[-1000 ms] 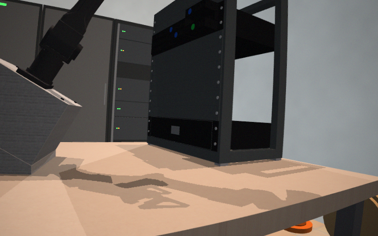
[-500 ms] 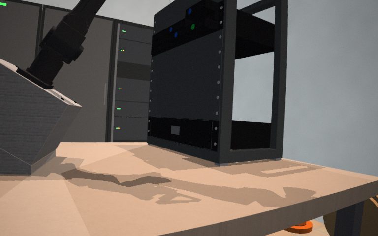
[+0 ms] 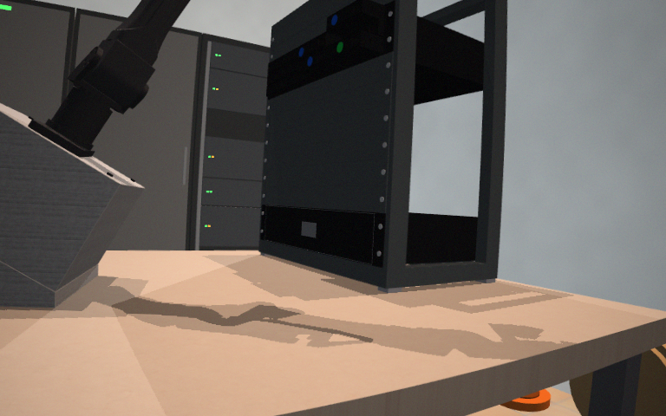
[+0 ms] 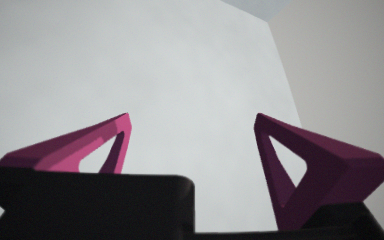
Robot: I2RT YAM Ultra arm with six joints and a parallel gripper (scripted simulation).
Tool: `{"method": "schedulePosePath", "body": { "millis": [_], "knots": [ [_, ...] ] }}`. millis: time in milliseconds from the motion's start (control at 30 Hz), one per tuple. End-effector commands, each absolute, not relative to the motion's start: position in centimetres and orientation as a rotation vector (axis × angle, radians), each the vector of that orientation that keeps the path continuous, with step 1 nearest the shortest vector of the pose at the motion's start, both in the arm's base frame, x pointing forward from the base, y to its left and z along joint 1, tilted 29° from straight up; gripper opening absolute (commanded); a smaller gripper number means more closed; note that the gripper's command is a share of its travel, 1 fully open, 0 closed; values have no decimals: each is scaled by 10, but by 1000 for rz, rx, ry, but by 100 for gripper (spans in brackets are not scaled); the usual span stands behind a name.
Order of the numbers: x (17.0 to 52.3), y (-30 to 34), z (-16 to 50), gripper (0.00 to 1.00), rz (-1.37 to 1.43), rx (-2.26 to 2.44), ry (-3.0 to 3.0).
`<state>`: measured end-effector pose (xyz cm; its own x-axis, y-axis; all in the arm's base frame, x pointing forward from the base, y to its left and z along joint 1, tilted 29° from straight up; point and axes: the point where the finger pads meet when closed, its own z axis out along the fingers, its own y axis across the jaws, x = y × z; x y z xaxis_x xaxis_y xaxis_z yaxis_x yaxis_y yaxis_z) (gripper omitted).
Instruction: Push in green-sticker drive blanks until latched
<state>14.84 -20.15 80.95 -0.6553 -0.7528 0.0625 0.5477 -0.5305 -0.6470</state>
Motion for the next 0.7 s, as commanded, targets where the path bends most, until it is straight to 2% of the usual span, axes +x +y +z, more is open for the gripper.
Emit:
{"method": "schedulePosePath", "body": {
  "millis": [0,667],
  "knots": [
    [145,-181,816,100,-2114,-364,706],
    [182,-134,806,100,-1615,-266,642]
  ]
}}
